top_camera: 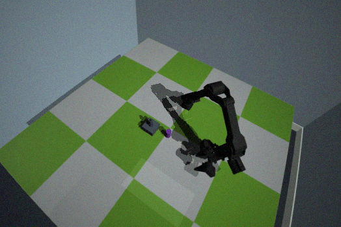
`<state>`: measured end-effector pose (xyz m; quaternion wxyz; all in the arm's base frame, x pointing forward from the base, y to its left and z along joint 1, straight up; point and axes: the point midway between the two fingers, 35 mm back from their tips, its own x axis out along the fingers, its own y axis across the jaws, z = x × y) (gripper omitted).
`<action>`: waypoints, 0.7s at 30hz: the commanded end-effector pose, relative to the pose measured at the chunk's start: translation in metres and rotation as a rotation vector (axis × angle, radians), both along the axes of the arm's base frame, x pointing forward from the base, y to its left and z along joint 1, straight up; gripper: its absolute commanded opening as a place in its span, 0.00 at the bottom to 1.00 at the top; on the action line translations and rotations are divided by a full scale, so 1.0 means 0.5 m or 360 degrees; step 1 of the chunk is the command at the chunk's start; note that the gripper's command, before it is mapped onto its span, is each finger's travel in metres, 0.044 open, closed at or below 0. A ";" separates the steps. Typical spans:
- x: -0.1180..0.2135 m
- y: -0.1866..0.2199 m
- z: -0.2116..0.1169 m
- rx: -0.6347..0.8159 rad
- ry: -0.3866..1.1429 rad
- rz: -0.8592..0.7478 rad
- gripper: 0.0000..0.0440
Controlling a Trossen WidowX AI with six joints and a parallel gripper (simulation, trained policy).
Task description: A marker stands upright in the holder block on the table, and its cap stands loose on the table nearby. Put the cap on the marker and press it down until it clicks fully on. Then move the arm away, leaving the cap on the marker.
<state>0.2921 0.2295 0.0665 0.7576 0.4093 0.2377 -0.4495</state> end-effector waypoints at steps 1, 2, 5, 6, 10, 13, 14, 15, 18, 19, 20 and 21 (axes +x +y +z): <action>0.001 -0.002 0.004 0.0009 0.0001 -0.0006 0.85; 0.003 -0.004 0.009 0.0017 0.0003 -0.0014 0.79; 0.009 -0.013 0.028 0.0049 0.0009 -0.0046 0.61; 0.011 -0.017 0.034 0.0062 0.0011 -0.0057 0.56; 0.018 -0.030 0.056 0.0107 0.0029 -0.0091 0.53; 0.021 -0.039 0.069 0.0133 0.0049 -0.0111 0.54; 0.022 -0.043 0.073 0.0142 0.0056 -0.0118 0.54; 0.022 -0.046 0.077 0.0151 0.0063 -0.0124 0.54; 0.024 -0.056 0.089 0.0178 0.0083 -0.0146 0.55; 0.025 -0.060 0.093 0.0187 0.0089 -0.0153 0.55; 0.025 -0.063 0.097 0.0196 0.0096 -0.0160 0.55; 0.026 -0.067 0.100 0.0204 0.0103 -0.0167 0.55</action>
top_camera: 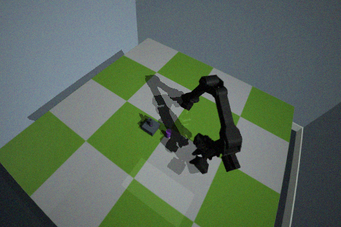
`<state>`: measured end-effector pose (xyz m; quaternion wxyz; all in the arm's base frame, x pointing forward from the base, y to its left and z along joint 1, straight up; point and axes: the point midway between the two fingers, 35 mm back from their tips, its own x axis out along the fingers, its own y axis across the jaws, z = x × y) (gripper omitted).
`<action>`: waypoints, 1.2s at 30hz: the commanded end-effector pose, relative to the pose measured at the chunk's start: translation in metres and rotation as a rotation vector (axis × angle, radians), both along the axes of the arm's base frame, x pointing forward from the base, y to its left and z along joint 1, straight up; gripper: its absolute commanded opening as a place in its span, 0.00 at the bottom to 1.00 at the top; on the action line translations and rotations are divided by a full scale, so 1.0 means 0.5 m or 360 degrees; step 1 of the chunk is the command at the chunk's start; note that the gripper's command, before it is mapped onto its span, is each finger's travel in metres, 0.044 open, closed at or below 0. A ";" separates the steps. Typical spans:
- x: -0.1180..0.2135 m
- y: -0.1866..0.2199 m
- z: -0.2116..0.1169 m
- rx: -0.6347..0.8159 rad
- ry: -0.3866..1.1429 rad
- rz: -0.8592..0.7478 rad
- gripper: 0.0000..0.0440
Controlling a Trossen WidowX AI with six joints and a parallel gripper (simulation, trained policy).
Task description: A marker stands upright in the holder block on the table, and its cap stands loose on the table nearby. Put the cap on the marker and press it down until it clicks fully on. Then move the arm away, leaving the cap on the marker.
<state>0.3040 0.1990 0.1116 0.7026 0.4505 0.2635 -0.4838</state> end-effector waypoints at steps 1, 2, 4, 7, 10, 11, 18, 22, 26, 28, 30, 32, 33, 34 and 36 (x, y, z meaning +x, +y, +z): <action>0.002 -0.009 0.014 0.0032 0.0020 -0.0016 0.55; 0.003 -0.013 0.017 0.0041 0.0027 -0.0023 0.56; 0.003 -0.020 0.024 0.0059 0.0041 -0.0038 0.56; 0.004 -0.032 0.033 0.0085 0.0063 -0.0062 0.57; 0.003 -0.043 0.041 0.0112 0.0085 -0.0087 0.57; 0.003 -0.047 0.044 0.0120 0.0093 -0.0096 0.58; 0.000 -0.075 0.060 0.0182 0.0150 -0.0157 0.59; -0.002 -0.090 0.068 0.0217 0.0186 -0.0193 0.60; -0.006 -0.105 0.074 0.0253 0.0223 -0.0230 0.61; -0.008 -0.113 0.077 0.0271 0.0242 -0.0249 0.61; -0.010 -0.120 0.079 0.0289 0.0261 -0.0267 0.62; -0.013 -0.127 0.082 0.0308 0.0280 -0.0286 0.62; -0.014 -0.130 0.083 0.0317 0.0290 -0.0295 0.62; -0.015 -0.134 0.084 0.0327 0.0300 -0.0304 0.62; -0.018 -0.140 0.086 0.0347 0.0321 -0.0323 0.63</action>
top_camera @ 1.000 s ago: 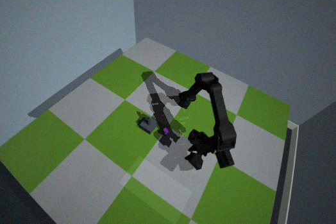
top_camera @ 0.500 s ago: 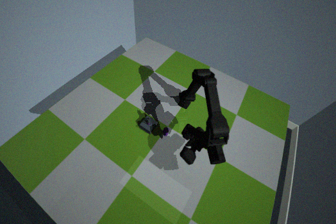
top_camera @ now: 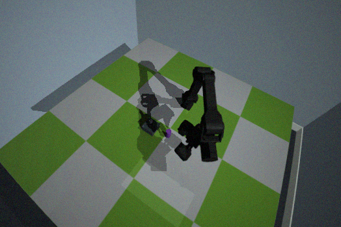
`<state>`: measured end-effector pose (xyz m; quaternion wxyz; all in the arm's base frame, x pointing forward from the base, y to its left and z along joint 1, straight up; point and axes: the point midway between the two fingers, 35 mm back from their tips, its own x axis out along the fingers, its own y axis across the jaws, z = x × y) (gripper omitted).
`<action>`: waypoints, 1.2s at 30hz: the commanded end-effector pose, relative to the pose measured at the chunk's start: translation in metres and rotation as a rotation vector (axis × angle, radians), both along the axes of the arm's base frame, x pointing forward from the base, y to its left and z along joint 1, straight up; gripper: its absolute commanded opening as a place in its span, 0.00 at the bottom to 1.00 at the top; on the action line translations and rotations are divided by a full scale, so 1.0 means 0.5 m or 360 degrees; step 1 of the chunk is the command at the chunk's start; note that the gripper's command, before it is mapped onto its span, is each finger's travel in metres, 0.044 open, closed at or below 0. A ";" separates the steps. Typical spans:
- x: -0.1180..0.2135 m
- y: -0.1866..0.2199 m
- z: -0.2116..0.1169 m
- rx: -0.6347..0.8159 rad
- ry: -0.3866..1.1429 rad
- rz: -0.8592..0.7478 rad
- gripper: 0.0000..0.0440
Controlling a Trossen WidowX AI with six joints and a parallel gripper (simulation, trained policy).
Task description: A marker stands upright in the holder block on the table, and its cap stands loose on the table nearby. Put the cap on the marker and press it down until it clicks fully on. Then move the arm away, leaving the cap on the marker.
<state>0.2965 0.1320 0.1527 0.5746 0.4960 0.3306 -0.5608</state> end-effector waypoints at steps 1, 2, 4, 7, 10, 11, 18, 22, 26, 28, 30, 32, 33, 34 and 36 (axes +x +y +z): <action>-0.004 -0.010 0.004 0.0032 0.0030 -0.0019 0.63; -0.005 -0.013 0.005 0.0042 0.0040 -0.0028 0.63; -0.008 -0.019 0.006 0.0062 0.0060 -0.0046 0.63; -0.012 -0.027 0.008 0.0093 0.0091 -0.0072 0.64; -0.016 -0.036 0.009 0.0124 0.0122 -0.0098 0.65; -0.017 -0.038 0.010 0.0135 0.0132 -0.0107 0.65; -0.027 -0.056 0.011 0.0212 0.0202 -0.0166 0.66; -0.032 -0.065 0.011 0.0255 0.0240 -0.0197 0.66; -0.036 -0.074 0.011 0.0296 0.0275 -0.0228 0.67; -0.038 -0.078 0.011 0.0316 0.0292 -0.0242 0.67; -0.040 -0.083 0.010 0.0334 0.0309 -0.0256 0.67; -0.042 -0.088 0.010 0.0352 0.0324 -0.0270 0.68; -0.043 -0.090 0.009 0.0360 0.0332 -0.0277 0.68; -0.044 -0.092 0.009 0.0368 0.0339 -0.0284 0.68; -0.046 -0.097 0.008 0.0383 0.0354 -0.0297 0.68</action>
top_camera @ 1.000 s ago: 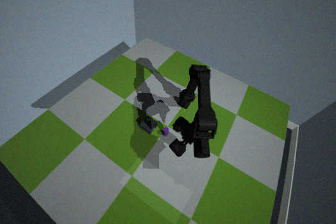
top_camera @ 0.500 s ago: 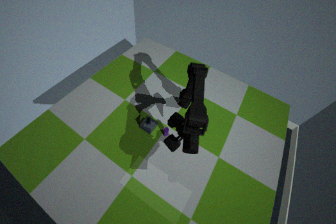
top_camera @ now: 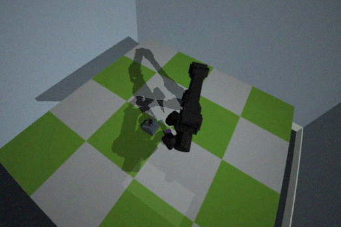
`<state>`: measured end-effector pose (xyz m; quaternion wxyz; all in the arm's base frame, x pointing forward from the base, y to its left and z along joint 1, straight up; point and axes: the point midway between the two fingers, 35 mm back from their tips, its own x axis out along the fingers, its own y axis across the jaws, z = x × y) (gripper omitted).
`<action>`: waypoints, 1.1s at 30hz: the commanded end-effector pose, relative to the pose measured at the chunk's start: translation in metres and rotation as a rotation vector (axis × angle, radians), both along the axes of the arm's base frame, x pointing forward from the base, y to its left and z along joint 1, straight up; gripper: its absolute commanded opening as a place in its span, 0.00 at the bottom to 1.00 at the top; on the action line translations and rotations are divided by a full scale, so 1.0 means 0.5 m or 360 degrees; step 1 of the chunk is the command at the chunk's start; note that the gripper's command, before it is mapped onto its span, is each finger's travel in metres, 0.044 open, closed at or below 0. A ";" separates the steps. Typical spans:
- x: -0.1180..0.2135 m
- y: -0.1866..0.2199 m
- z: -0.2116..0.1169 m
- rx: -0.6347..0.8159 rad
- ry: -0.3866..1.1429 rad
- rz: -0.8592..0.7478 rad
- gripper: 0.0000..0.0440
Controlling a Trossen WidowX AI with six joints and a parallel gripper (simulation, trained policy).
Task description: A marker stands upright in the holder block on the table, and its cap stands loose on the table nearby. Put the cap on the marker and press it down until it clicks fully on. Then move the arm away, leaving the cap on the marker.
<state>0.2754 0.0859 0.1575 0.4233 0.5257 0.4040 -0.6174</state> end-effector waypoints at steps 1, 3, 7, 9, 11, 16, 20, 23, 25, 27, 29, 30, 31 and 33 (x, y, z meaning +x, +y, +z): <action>-0.005 -0.008 -0.002 0.0024 0.0029 -0.0012 0.68; -0.006 -0.013 -0.004 0.0037 0.0043 -0.0024 0.68; -0.010 -0.023 -0.007 0.0060 0.0070 -0.0047 0.69; -0.011 -0.029 -0.009 0.0070 0.0083 -0.0057 0.69; -0.013 -0.035 -0.011 0.0078 0.0096 -0.0067 0.69; -0.017 -0.049 -0.018 0.0097 0.0128 -0.0090 0.69; -0.020 -0.060 -0.025 0.0109 0.0151 -0.0105 0.69; -0.023 -0.069 -0.030 0.0118 0.0167 -0.0116 0.69; -0.024 -0.074 -0.035 0.0123 0.0177 -0.0122 0.68; -0.025 -0.079 -0.039 0.0128 0.0187 -0.0127 0.68; -0.027 -0.084 -0.044 0.0133 0.0196 -0.0132 0.68; -0.027 -0.087 -0.047 0.0135 0.0201 -0.0134 0.68; -0.028 -0.089 -0.050 0.0137 0.0206 -0.0136 0.68; -0.029 -0.094 -0.056 0.0142 0.0214 -0.0140 0.68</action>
